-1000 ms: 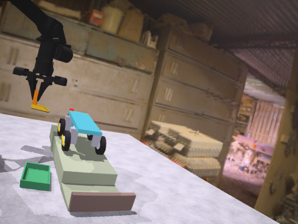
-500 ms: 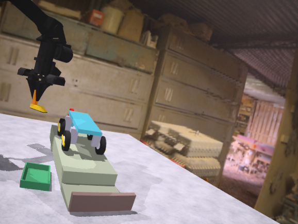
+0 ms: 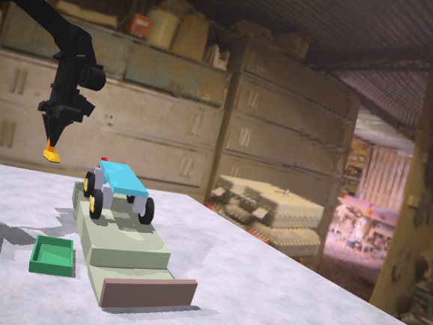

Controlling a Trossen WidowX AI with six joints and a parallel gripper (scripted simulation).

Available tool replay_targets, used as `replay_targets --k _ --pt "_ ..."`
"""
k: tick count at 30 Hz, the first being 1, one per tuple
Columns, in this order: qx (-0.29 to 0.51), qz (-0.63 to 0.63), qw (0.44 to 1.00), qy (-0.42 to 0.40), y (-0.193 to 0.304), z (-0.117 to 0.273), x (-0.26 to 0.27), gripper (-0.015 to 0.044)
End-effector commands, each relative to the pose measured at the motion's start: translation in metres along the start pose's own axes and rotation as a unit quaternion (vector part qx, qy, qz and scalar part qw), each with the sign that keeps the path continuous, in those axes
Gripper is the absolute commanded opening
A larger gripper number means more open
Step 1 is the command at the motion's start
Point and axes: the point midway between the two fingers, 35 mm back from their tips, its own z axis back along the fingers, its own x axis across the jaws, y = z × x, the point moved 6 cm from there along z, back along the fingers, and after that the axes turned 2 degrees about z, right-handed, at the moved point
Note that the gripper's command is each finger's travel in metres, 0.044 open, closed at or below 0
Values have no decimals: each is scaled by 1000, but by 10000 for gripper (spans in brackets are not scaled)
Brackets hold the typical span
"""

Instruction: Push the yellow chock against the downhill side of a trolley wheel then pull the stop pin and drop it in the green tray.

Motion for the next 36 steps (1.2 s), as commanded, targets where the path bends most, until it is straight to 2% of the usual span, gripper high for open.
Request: replay_targets --k 1,18,36 --pt "-2 -71 997 3 0 1 0 0" --pt "-2 -349 937 2 0 1 0 0" --pt "-3 -614 789 2 0 1 0 0"
